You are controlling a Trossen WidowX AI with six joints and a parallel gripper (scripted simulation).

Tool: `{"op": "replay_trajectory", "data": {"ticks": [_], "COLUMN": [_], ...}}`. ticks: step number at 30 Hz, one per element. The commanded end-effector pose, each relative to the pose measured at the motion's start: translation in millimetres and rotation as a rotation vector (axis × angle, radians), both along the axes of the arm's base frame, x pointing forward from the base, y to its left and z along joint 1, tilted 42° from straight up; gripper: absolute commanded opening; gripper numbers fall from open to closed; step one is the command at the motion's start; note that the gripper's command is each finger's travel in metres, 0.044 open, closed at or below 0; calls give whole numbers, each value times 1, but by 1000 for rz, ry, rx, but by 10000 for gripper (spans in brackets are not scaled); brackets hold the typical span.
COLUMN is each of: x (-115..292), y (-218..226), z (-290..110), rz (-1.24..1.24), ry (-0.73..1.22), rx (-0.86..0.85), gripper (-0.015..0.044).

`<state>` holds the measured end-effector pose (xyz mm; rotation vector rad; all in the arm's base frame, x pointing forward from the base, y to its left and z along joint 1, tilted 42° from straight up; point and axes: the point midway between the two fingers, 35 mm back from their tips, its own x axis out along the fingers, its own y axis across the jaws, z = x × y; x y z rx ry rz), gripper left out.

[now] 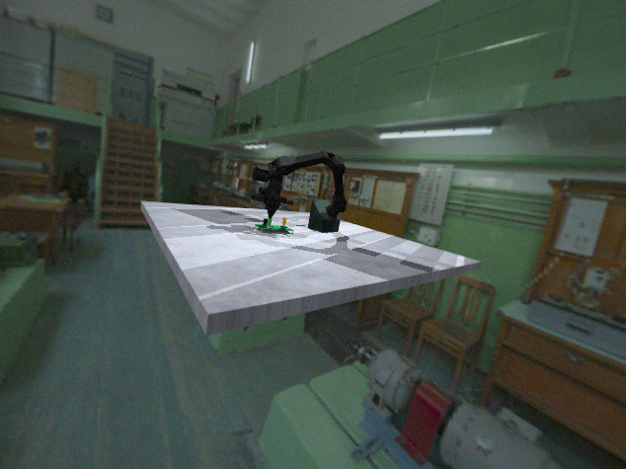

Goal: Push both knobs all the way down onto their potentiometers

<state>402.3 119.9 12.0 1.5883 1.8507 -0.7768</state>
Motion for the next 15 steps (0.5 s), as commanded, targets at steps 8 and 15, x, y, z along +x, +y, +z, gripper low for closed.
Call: {"op": "replay_trajectory", "data": {"ticks": [8,15], "x": [-1,-1], "y": [15,15], "z": [-10,-11], "rz": [26,26], "ry": [-4,-4], "rx": [4,4], "gripper": [0,0]}}
